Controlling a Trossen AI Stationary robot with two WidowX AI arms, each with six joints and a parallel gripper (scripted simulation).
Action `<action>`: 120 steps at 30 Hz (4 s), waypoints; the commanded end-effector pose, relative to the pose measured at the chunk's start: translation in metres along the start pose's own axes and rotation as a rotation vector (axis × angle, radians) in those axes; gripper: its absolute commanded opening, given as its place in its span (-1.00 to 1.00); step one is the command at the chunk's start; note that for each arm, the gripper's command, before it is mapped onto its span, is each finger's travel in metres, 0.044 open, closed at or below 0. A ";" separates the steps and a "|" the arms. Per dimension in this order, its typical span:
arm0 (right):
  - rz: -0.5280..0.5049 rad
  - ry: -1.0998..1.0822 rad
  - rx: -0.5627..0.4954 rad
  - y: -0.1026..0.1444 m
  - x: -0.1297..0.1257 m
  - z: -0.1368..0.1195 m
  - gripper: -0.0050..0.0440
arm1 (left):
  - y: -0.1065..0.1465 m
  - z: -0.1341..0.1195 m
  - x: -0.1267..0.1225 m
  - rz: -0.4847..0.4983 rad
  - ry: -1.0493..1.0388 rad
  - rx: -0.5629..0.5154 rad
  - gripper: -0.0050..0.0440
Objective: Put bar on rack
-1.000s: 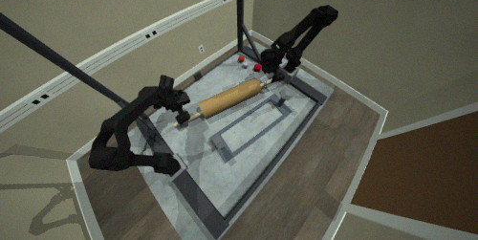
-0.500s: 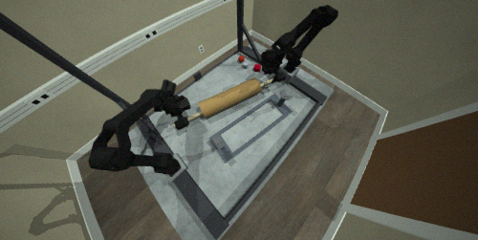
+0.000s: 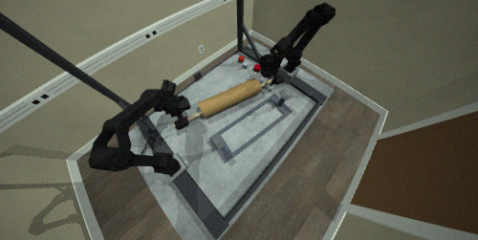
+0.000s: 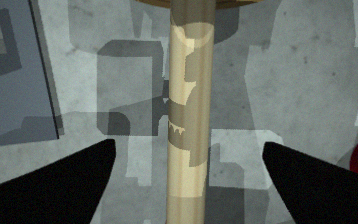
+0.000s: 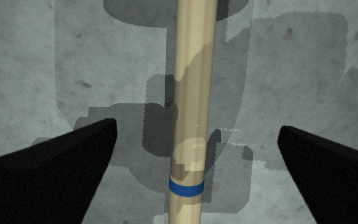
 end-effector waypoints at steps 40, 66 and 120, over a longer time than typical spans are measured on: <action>0.031 -0.007 -0.029 0.010 0.003 0.004 0.84 | -0.021 0.000 0.000 -0.004 -0.002 -0.007 -0.59; 0.005 -0.002 -0.004 -0.049 0.001 0.001 -0.59 | -0.022 0.000 0.000 -0.004 -0.002 -0.006 -0.59; 0.037 -0.002 -0.032 0.001 0.003 0.012 -0.59 | 0.021 0.011 -0.003 -0.010 0.006 -0.023 -0.59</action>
Point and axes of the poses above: on each arm, the point midway between the two fingers, 35 mm back from their tips, its own y axis back along the fingers, its own x axis across the jaws, z = x × y, the point moved 6 cm from there along y, back along the fingers, and after that the axes turned 15 degrees about y, right-handed, at the moved point
